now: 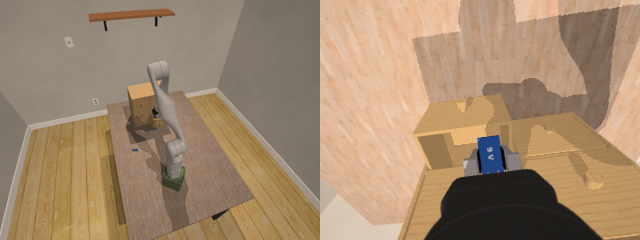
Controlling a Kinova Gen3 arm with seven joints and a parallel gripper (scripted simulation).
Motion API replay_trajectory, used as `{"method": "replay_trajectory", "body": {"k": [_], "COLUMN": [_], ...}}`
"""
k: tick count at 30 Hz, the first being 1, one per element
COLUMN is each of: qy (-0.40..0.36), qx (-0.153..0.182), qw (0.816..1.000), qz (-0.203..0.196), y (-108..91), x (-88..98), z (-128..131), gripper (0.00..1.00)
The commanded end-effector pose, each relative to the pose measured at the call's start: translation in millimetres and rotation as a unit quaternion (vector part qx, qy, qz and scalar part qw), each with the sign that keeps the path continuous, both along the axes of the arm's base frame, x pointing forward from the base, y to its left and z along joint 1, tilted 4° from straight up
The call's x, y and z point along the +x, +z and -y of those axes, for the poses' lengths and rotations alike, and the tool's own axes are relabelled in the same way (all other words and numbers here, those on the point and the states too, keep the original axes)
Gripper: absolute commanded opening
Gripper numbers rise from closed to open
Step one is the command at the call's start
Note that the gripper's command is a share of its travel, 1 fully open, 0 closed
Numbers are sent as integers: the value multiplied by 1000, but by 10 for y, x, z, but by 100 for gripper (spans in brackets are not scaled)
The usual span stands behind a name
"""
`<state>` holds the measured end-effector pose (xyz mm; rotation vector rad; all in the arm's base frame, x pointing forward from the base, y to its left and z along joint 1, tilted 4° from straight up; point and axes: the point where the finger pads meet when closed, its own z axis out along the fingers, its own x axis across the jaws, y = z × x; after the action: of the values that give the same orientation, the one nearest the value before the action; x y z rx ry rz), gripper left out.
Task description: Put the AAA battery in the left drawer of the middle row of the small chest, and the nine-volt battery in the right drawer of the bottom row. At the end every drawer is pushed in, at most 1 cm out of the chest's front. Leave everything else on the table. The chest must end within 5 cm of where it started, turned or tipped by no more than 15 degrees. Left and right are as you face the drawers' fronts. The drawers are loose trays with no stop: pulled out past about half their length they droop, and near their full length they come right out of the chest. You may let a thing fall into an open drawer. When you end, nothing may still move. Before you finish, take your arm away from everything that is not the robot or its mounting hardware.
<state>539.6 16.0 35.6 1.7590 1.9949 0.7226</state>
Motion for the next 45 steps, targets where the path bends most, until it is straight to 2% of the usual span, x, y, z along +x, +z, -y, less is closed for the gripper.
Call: {"method": "replay_trajectory", "body": {"k": [1, 33, 34, 37, 38, 39, 40, 43, 44, 45], "qy": [-1, -1, -1, -1, -1, -1, -1, -1, -1, -1], "qx": [0, 0, 0, 0, 0, 0, 0, 0, 0, 0], "qw": [1000, 1000, 1000, 1000, 1000, 1000, 1000, 1000, 1000, 1000], "qz": [2, 2, 2, 2, 2, 2, 2, 2, 2, 2], "y": [9, 11, 11, 11, 11, 11, 11, 11, 11, 11], "x": [47, 99, 99, 99, 99, 99, 99, 99, 99, 99], "z": [11, 3, 3, 3, 3, 3, 3, 3, 3, 3], "gripper": [51, 51, 57, 57, 63, 63, 69, 75, 81, 81]}}
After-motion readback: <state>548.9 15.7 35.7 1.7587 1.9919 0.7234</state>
